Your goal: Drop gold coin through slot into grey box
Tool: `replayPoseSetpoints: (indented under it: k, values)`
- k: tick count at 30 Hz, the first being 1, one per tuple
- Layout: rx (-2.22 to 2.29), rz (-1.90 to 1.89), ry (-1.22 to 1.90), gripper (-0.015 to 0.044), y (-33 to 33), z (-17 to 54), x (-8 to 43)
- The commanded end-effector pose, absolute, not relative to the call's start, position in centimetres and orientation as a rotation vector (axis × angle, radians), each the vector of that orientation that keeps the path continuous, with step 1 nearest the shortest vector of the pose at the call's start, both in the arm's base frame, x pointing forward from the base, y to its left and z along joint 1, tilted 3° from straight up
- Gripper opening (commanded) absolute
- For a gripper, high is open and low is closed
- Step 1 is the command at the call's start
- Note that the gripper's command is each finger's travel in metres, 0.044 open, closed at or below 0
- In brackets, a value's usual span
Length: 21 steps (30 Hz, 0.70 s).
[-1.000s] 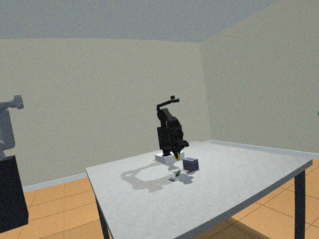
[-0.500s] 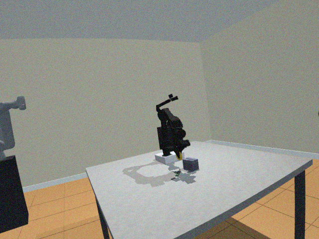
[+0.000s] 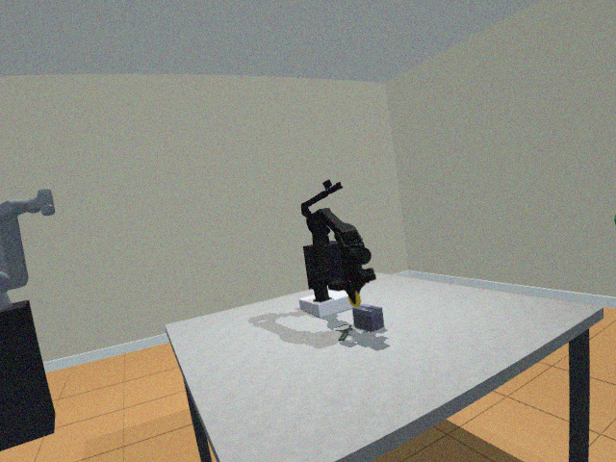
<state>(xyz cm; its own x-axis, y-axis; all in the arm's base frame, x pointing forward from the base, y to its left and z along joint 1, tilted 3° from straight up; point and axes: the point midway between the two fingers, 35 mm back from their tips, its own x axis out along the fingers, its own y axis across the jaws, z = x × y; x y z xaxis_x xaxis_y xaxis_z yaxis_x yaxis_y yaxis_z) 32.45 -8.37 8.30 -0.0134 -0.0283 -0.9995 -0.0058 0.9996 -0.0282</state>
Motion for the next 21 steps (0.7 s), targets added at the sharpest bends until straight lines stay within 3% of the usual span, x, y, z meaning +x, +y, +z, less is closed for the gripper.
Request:
replayPoseSetpoints:
  k: [1, 21]
  values:
    - [-0.022, -0.017, 1.580, 0.0000, -7.0, 8.4, 32.3]
    - [-0.018, -0.014, 1.581, 0.0000, -2.3, 8.2, 31.9]
